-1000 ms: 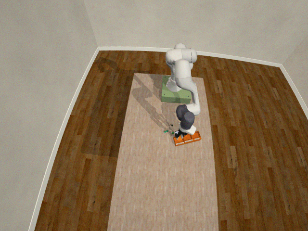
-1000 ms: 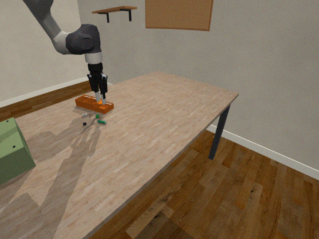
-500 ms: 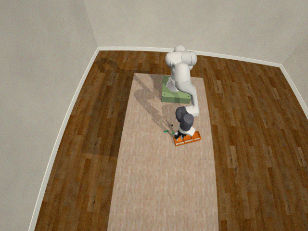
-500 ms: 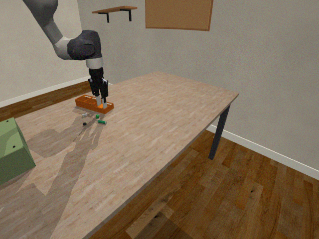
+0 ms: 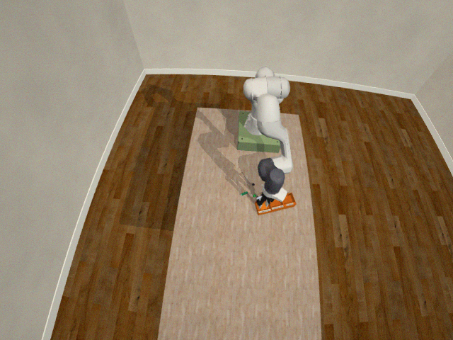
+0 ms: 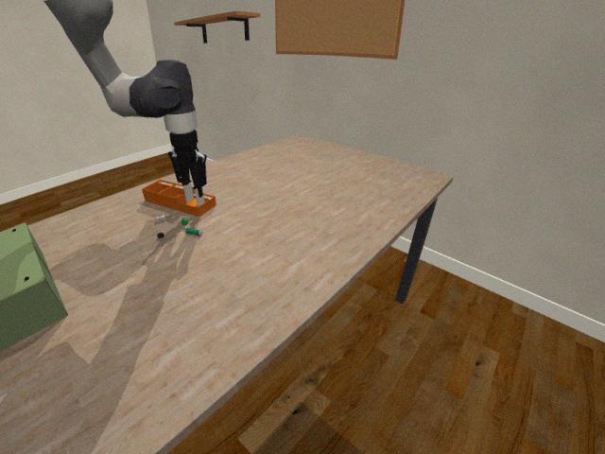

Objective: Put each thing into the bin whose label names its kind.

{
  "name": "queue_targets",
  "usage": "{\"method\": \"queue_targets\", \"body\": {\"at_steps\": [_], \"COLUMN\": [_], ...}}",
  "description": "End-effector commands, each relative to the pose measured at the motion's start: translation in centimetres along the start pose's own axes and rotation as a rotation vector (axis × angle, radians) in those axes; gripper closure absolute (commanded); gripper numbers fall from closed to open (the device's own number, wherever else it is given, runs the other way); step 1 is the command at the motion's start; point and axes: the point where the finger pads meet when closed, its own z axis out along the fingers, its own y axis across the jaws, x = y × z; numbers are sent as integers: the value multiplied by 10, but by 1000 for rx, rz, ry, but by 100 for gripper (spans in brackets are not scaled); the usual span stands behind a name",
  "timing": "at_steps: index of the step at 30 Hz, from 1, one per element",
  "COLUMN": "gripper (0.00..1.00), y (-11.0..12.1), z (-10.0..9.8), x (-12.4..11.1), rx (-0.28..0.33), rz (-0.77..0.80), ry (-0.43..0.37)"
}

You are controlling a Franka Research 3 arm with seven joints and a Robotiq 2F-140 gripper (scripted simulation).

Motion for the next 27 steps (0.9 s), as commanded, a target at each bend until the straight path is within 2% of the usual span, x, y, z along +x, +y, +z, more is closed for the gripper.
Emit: {"method": "queue_targets", "body": {"at_steps": [1, 4, 5, 22, 27], "gripper": [79, 79, 72, 72, 72], "y": [0, 0, 0, 0, 0], "z": [0, 0, 0, 0, -7], "x": [1, 1, 1, 1, 1], "rx": [-1, -1, -1, -1, -1], "rz": [4, 4, 4, 4, 4], "ry": [3, 3, 3, 3, 3]}}
